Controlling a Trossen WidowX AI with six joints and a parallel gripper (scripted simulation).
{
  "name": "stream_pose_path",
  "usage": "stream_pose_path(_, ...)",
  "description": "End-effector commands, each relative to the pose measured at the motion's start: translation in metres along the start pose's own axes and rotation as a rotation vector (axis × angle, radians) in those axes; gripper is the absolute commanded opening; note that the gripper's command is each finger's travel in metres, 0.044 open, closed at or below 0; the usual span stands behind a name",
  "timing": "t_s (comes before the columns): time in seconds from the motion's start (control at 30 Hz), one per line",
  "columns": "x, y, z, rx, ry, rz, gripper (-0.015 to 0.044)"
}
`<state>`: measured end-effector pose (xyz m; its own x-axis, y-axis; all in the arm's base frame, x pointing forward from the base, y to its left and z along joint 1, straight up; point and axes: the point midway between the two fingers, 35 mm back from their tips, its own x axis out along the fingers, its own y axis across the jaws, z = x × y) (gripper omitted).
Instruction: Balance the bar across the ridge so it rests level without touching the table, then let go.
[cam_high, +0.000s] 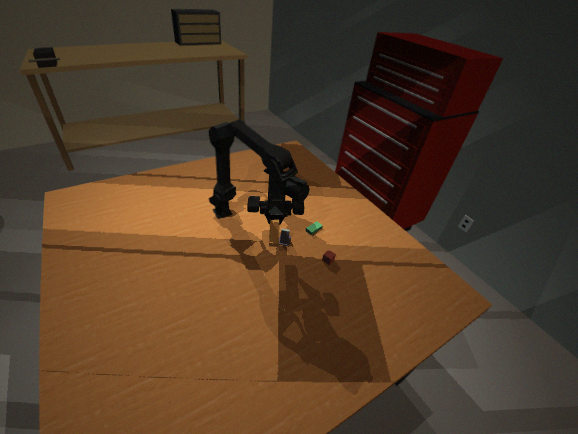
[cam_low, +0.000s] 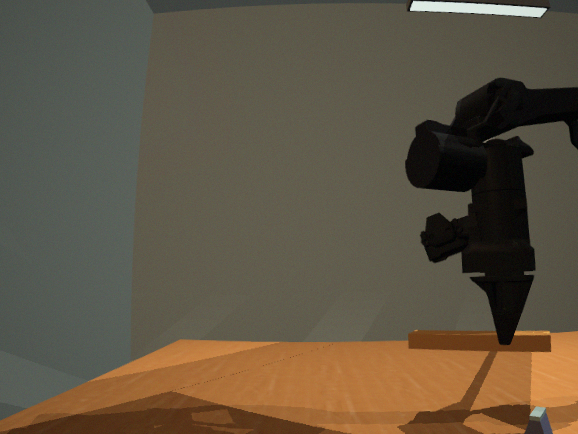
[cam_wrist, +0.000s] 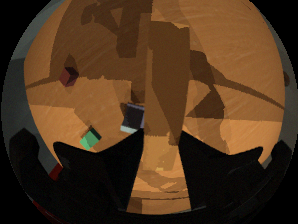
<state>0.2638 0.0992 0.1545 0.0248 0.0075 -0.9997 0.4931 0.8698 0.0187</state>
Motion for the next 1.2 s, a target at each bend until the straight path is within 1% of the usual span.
stream_pose_path(0.0, 0.0, 0.012, -0.013, 0.049, 0.004, 0.001, 0.0)
stream_pose_path(0.53, -0.001, 0.048, -0.059, 0.194, 0.008, 0.003, 0.0)
stream_pose_path(0.73, 0.003, 0.049, -0.06, 0.195, 0.008, 0.003, 0.0)
stream_pose_path(1.17, 0.024, 0.051, -0.06, 0.195, 0.008, 0.003, 0.0)
